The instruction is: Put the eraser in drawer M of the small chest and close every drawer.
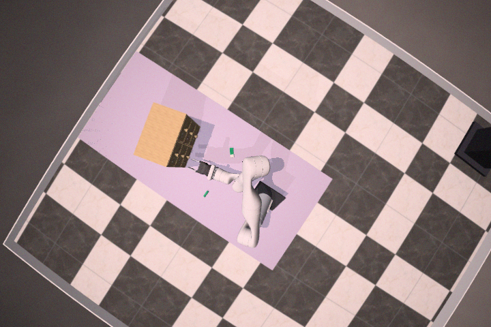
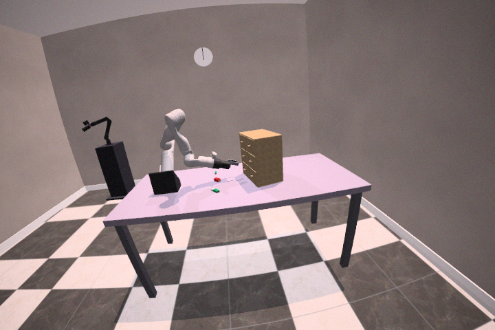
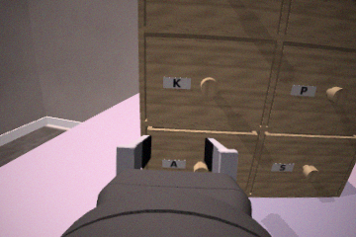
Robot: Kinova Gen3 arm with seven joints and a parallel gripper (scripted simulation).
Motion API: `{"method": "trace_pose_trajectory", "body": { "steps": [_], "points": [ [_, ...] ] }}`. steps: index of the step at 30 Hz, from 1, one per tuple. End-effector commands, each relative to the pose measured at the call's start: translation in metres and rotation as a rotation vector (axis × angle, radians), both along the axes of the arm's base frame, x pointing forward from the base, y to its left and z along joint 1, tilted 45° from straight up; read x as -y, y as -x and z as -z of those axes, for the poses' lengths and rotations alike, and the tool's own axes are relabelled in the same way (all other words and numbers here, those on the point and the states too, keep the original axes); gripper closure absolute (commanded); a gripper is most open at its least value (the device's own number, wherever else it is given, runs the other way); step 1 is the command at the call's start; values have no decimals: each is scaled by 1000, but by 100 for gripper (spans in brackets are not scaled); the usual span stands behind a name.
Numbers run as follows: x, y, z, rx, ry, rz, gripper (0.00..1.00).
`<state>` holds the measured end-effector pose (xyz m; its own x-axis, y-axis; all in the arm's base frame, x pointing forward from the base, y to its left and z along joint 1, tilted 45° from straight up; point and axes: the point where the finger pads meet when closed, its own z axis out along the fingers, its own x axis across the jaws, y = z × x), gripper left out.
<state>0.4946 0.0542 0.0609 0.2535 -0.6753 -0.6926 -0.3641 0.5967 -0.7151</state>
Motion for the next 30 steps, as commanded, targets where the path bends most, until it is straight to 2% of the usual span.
{"method": "trace_pose_trajectory", "body": {
  "steps": [1,6,13,30],
  "points": [
    [-16,0,13,3,-5,-3,0],
    [-33,2,30,1,-10,-2,0],
    [-44,2,40,1,-10,-2,0],
    [-45,2,41,4,-6,-3,0]
  ]
}}
